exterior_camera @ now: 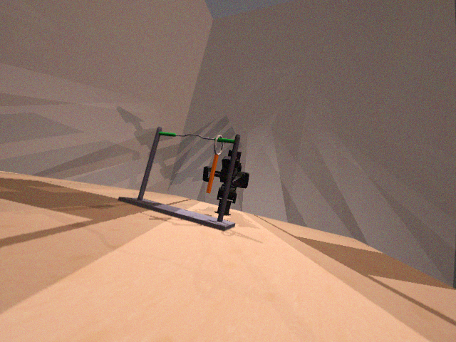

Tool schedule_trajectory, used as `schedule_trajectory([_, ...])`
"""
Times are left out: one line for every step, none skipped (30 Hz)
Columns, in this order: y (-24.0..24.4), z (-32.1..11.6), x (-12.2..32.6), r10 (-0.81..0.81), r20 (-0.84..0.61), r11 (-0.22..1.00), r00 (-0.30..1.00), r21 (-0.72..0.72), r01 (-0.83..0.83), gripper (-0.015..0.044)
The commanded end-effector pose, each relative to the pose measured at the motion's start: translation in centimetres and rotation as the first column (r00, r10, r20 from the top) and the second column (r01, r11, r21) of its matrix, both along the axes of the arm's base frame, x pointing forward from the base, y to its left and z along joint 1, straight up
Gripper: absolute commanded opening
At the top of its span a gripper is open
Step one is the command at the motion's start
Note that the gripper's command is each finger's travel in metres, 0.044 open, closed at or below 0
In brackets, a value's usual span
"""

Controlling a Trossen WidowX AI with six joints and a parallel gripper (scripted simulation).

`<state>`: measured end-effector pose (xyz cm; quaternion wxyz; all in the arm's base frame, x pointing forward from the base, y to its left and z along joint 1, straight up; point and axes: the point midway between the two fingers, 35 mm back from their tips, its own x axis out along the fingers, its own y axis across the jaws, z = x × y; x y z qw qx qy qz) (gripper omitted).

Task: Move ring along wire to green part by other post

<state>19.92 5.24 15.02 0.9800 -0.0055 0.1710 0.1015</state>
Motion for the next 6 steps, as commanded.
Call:
schedule_trajectory([-0.05,0.0,-0.03,-0.004,-0.001,1.0,1.0,0.002,0.004,0.044])
schedule_trajectory([-0.05,0.0,-0.03,-0.004,-0.001,1.0,1.0,0.002,0.004,0.044])
schedule_trajectory([-0.05,0.0,-0.03,-0.004,-0.001,1.0,1.0,0.002,0.004,0.044])
schedule_trajectory([-0.05,0.0,-0.03,-0.004,-0.001,1.0,1.0,0.002,0.004,0.044])
schedule_trajectory([-0.05,0.0,-0.03,-0.004,-0.001,1.0,1.0,0.002,0.004,0.044])
schedule_trajectory([-0.05,0.0,-0.03,-0.004,-0.001,1.0,1.0,0.002,0.004,0.044])
